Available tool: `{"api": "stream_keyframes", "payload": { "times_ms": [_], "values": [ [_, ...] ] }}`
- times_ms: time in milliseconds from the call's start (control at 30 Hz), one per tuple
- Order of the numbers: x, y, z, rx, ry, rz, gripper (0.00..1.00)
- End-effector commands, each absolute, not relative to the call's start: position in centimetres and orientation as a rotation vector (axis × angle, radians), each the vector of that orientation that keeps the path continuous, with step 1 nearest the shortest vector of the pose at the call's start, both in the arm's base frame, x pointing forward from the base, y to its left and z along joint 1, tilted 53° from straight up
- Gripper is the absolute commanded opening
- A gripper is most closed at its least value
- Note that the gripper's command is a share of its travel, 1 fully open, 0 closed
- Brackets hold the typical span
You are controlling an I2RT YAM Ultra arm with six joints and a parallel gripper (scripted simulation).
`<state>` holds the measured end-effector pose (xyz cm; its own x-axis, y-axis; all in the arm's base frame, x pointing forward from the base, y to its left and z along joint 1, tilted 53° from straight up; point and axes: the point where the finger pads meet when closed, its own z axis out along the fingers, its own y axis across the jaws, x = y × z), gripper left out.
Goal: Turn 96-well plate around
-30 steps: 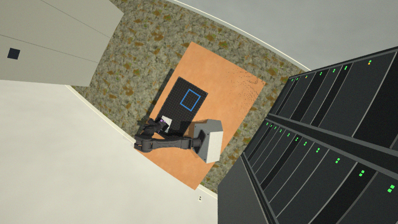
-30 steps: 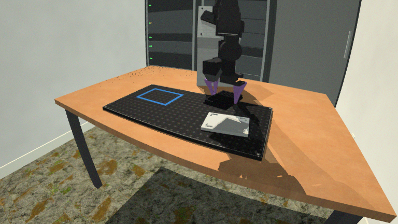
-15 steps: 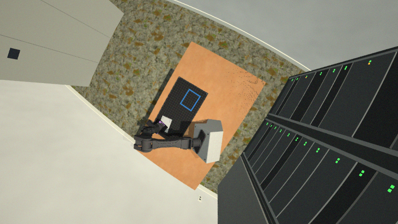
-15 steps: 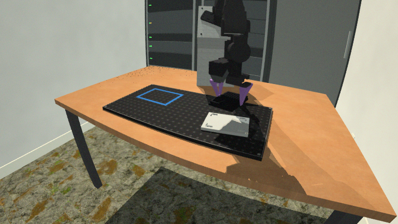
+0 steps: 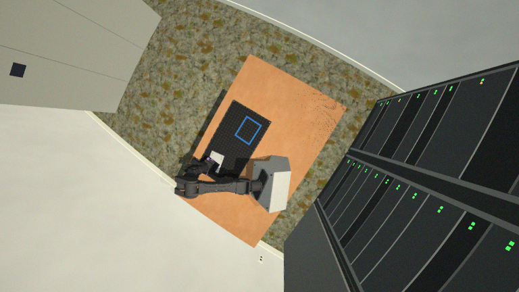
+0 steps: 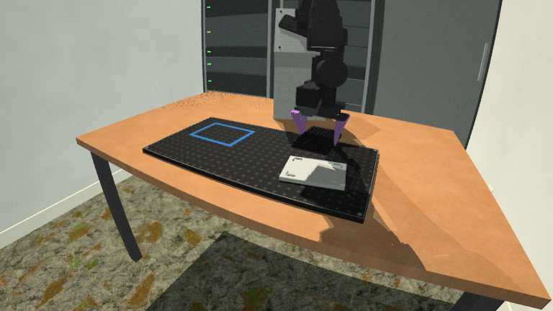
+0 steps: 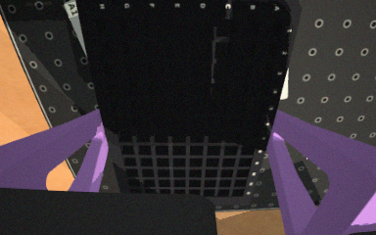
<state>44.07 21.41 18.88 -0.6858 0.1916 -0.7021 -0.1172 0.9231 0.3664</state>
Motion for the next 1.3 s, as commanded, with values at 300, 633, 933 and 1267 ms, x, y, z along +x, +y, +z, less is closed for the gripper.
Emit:
{"api": "stream_keyframes", "payload": {
  "times_ms": [300, 633, 933, 1267],
  "values": [
    [44.5, 21.1, 20.7, -0.401, 2.169, 0.262, 0.0],
    [44.1, 20.8, 19.5, -0.688, 2.107, 0.112, 0.0],
    [44.2, 20.7, 20.0, -0.986, 1.968, -0.053, 0.0],
    [44.0, 20.9, 19.8, -1.25, 1.822, -0.196, 0.0]
  ]
}}
